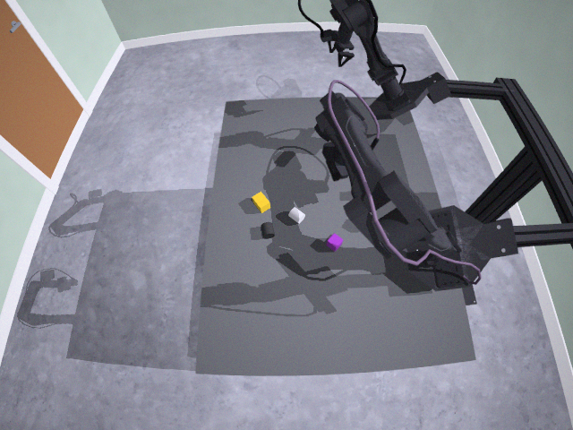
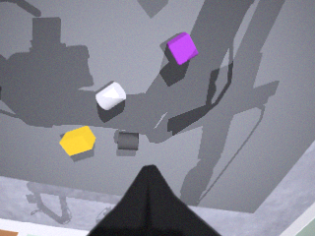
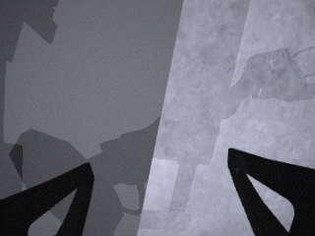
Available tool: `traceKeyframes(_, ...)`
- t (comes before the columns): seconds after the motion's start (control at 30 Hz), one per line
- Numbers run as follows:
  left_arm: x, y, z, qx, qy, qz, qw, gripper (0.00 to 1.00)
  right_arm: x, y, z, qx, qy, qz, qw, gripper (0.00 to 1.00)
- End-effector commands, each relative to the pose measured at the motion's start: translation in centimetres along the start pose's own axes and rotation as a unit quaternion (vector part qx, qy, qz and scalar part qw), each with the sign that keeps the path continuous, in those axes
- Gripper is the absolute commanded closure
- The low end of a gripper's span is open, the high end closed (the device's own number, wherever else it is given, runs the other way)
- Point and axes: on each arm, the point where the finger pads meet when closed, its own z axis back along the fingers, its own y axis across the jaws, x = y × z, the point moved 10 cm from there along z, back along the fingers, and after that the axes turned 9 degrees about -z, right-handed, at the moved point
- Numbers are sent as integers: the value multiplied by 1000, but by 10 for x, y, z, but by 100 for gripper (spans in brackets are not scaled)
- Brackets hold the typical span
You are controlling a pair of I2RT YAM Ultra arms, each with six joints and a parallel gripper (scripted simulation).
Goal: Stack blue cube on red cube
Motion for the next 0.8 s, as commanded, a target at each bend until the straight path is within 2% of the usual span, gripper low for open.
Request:
traceKeyframes(0.0,-1,0,3,5,1,1,1000,100,1,-1,1,-3,-1,2,1000,0)
traceKeyframes(0.57,-1,0,3,5,1,1,1000,100,1,-1,1,-3,-1,2,1000,0)
traceKeyframes(0.77,10,18,-10,39,8,105,994,31,0,0,-12,6,11,-4,1000,0)
